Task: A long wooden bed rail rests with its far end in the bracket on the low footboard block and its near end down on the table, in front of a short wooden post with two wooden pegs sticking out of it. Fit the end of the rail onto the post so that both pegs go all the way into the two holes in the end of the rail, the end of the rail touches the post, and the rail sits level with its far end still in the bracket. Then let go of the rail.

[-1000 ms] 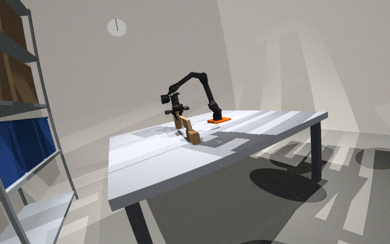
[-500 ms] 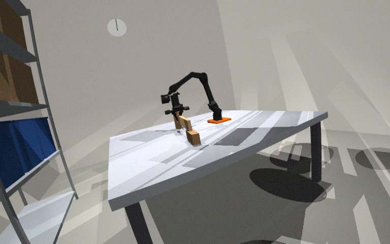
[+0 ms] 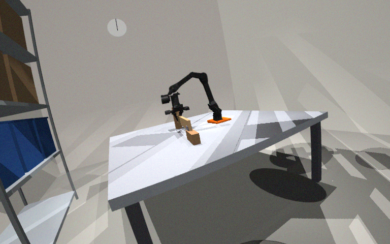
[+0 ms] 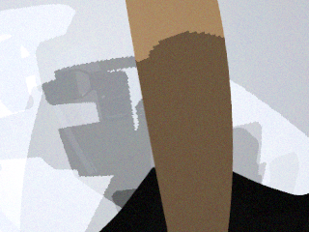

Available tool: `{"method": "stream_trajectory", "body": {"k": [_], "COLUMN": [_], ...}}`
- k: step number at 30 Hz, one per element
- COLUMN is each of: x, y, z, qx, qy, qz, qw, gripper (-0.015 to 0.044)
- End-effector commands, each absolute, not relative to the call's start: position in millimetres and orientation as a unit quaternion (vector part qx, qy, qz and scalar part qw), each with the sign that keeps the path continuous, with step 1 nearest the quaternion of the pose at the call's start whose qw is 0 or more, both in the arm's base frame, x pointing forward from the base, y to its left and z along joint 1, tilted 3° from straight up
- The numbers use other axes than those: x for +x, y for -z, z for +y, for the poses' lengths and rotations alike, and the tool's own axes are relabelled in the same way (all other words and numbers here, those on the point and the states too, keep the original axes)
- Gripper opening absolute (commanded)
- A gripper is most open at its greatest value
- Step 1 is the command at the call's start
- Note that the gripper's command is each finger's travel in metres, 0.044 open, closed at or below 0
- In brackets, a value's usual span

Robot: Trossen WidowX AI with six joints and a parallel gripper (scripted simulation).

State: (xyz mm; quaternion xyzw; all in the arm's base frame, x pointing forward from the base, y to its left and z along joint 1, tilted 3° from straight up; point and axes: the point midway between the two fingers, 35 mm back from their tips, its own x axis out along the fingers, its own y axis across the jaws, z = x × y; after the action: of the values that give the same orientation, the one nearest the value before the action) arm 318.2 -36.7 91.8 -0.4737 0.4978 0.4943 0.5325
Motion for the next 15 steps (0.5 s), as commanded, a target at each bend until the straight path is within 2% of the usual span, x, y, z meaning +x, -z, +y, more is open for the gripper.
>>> {"method": "stream_trajectory", "body": {"k": [1,15], "x": [318.8,318.6], "y": [-92.8,-94.1], "z": [-38.3,-42.5], "qx": [-0.474,-0.474], "qy": [-0.493,-0.493], "qz": [0.496,0.496], "qw": [0.534,0.534], "gripper": [0.0000,0.0000]}}
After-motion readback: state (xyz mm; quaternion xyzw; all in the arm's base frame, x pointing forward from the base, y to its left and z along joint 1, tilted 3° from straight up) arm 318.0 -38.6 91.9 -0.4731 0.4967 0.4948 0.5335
